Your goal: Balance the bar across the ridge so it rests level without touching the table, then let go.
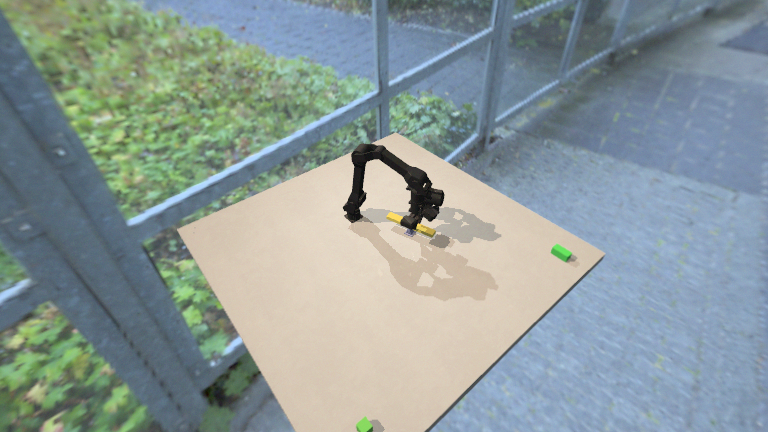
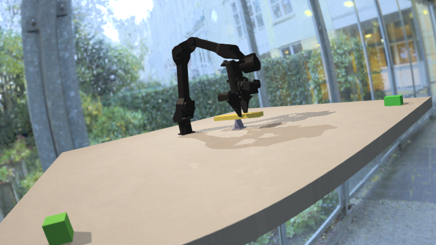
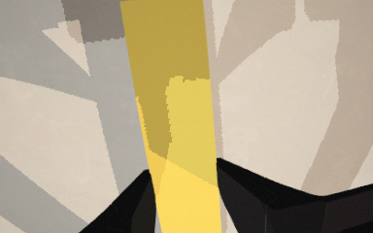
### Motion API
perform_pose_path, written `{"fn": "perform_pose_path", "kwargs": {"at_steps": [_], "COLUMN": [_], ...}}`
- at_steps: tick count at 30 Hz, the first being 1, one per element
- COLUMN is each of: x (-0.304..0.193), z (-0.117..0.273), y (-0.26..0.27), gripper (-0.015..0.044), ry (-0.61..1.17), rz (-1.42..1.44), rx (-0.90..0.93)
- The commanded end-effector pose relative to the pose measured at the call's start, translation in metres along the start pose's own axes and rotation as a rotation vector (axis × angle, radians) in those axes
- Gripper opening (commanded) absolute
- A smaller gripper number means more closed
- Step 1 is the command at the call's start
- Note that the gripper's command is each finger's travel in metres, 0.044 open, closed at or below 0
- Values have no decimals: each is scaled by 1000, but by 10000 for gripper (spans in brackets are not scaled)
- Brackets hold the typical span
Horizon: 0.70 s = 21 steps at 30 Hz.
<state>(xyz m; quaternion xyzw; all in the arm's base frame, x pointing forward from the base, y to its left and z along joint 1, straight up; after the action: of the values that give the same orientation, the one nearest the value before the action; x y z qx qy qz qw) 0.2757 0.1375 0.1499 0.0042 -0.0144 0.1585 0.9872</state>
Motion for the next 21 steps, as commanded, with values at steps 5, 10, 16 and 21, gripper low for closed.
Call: {"fn": "perform_pose_path", "kwargs": {"at_steps": [5,10,16,21], "x": [0,0,0,0], "z": [-1,-1,0,0], "y": [0,0,0,0], "gripper": [0,0,0,0], "ry": [6,6,0,0], "rz": [-4,-4,0,0], "rx": [0,0,0,0]}}
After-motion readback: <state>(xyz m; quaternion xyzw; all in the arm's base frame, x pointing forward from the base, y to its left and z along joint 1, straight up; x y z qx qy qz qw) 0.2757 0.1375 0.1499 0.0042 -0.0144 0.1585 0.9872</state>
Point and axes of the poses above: the point midway between the two fingers, 35 mm back from their tips, its own z axis back along the fingers, its own y axis across the jaws, x = y × z, the point moved 6 cm from there along z, back along the fingers
